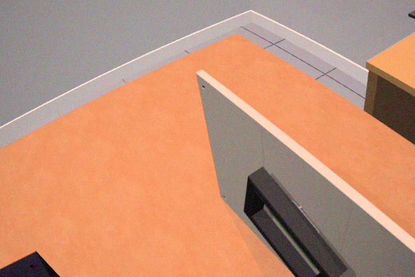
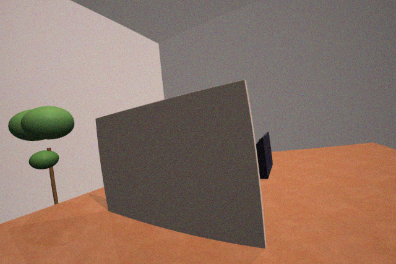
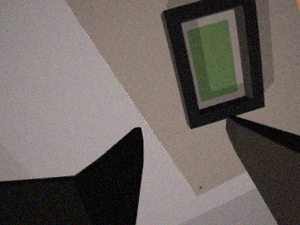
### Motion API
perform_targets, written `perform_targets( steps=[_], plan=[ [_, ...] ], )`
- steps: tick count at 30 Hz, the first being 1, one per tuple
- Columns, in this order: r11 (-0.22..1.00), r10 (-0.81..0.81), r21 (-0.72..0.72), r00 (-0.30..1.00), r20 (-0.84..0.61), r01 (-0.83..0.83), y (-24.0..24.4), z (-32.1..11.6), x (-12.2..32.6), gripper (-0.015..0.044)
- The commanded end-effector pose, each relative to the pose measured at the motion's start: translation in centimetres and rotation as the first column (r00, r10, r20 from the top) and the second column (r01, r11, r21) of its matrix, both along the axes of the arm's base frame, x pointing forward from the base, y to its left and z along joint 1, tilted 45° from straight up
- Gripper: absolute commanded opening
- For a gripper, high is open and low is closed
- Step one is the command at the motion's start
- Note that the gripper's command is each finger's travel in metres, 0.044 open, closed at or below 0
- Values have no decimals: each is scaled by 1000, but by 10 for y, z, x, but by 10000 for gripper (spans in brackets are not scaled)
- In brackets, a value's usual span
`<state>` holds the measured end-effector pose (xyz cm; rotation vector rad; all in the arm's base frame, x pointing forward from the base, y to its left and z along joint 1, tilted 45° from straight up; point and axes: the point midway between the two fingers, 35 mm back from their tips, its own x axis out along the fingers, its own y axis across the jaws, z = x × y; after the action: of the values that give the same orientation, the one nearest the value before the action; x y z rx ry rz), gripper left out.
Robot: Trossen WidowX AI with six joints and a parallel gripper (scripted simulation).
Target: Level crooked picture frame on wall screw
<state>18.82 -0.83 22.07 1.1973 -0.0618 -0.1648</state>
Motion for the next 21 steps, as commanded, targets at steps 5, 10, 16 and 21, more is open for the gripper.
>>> perform_targets(
  steps=[5,10,16,21],
  plan=[
    [1000,-3,3,1000,0,3,0,0,0,260],
    [1000,-3,3,1000,0,3,0,0,0,260],
    [1000,-3,3,1000,0,3,0,0,0,260],
    [1000,1,-1,1000,0,-1,0,0,1,260]
  ],
)
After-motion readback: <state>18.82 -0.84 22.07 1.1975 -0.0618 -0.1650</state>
